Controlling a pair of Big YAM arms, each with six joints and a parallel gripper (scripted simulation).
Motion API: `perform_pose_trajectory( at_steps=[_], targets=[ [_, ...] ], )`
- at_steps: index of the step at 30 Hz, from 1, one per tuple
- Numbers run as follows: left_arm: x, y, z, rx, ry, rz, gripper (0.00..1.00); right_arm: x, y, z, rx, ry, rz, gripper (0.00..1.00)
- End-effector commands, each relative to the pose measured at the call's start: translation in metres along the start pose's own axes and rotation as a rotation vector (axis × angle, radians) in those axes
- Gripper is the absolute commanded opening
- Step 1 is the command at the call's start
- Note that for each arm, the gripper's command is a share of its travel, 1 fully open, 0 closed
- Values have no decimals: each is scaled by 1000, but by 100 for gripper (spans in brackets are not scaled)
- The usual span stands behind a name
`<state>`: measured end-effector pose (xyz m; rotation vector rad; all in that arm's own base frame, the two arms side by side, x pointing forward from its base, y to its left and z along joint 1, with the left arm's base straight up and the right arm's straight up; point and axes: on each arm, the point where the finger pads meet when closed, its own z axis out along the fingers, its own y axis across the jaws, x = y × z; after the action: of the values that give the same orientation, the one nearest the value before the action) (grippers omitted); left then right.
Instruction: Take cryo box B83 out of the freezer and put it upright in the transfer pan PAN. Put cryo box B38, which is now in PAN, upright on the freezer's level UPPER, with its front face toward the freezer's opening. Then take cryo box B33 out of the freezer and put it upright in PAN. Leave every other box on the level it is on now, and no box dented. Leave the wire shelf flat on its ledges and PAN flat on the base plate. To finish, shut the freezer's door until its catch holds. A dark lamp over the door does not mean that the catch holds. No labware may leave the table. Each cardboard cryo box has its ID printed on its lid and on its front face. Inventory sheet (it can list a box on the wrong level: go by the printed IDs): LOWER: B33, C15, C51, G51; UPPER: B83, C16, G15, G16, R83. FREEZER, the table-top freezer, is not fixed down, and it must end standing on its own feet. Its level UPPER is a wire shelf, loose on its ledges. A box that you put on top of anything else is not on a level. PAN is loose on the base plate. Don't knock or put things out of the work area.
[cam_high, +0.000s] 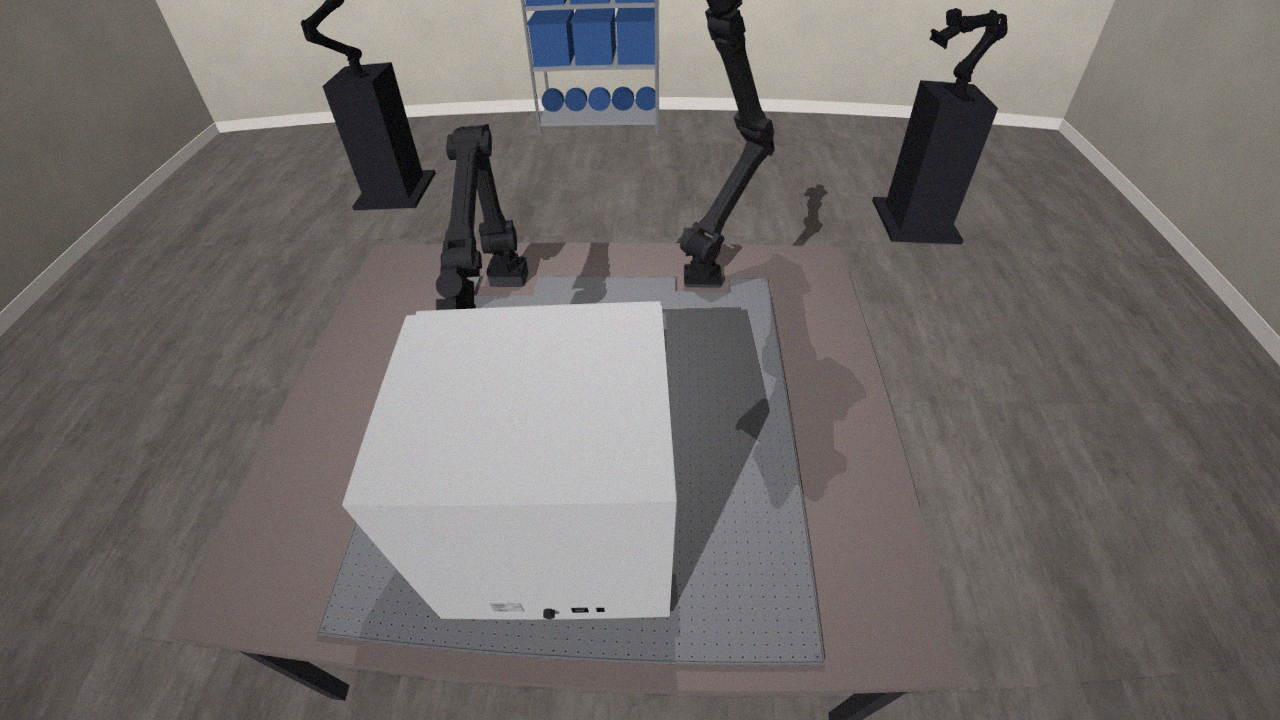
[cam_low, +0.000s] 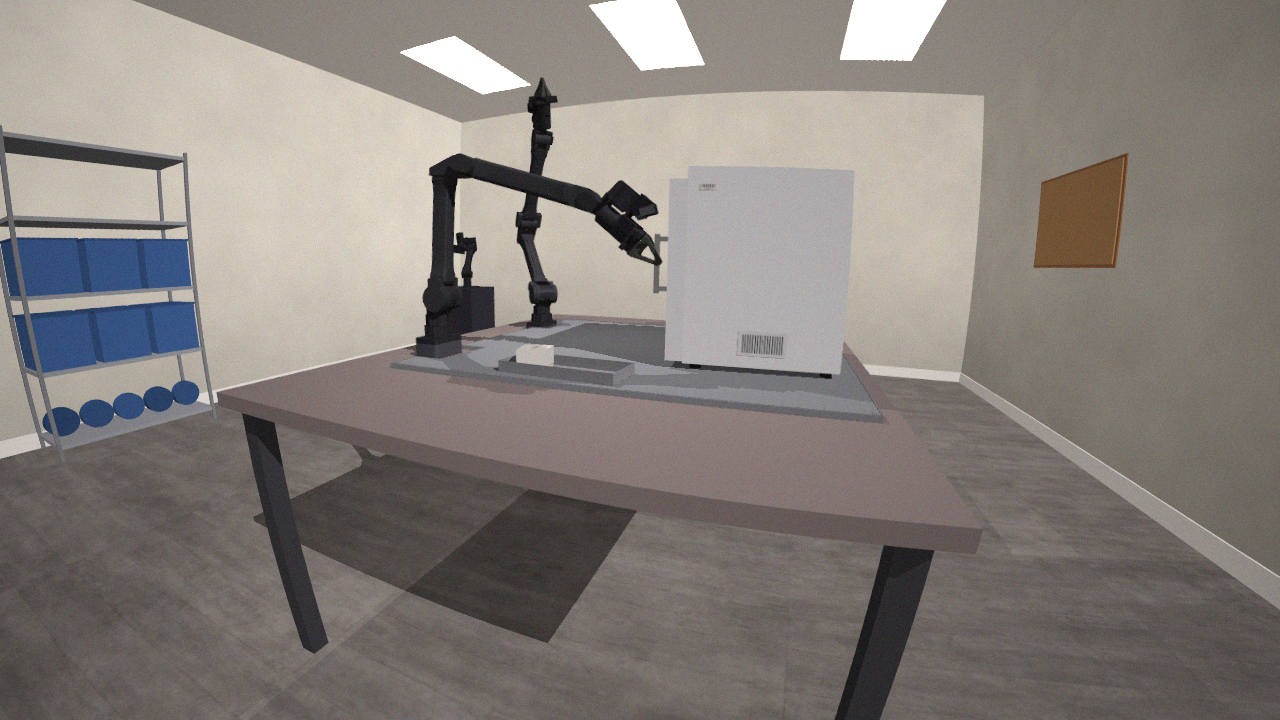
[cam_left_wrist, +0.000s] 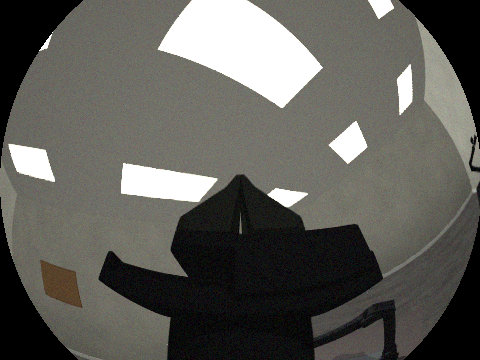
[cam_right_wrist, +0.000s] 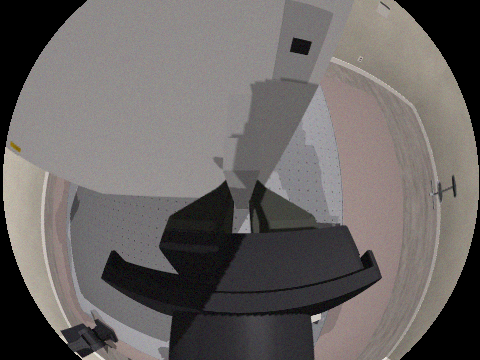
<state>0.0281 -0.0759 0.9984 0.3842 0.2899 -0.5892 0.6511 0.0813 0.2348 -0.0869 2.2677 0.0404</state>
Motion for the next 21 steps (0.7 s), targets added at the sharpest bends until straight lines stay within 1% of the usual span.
perform_pose_trajectory(
  at_steps=[1, 5, 8, 9, 10, 11, 13, 15, 21],
  targets=[
    [-20, -5, -9, -45, -44, 35, 0, -25, -1, -7, -1, -43, 3, 0],
    [-40, 0, -19, -52, -50, 34, 0, -25, -1, -7, -1, -43, 3, 0],
    [-44, 0, -22, -53, -51, 34, 0, -25, -1, -7, -1, -43, 3, 0],
    [-49, 2, -24, -60, -51, 33, 0, -31, 7, -3, 34, -41, 42, 0],
    [-53, 3, -27, -61, -51, 33, 0, -23, 7, -5, 47, -33, 52, 0],
    [-55, 3, -29, -61, -42, 31, 0, -8, 6, -8, 48, -13, 51, 0],
    [-62, 4, -34, -53, -37, 8, 0, -6, 6, -15, 48, -17, 51, 0],
    [-75, 3, -39, -103, -100, 46, 0, -4, 6, -16, 48, -17, 51, 0],
    [-96, 4, -55, -97, -86, 20, 0, 1, 7, -20, 49, -17, 52, 0]
  ],
)
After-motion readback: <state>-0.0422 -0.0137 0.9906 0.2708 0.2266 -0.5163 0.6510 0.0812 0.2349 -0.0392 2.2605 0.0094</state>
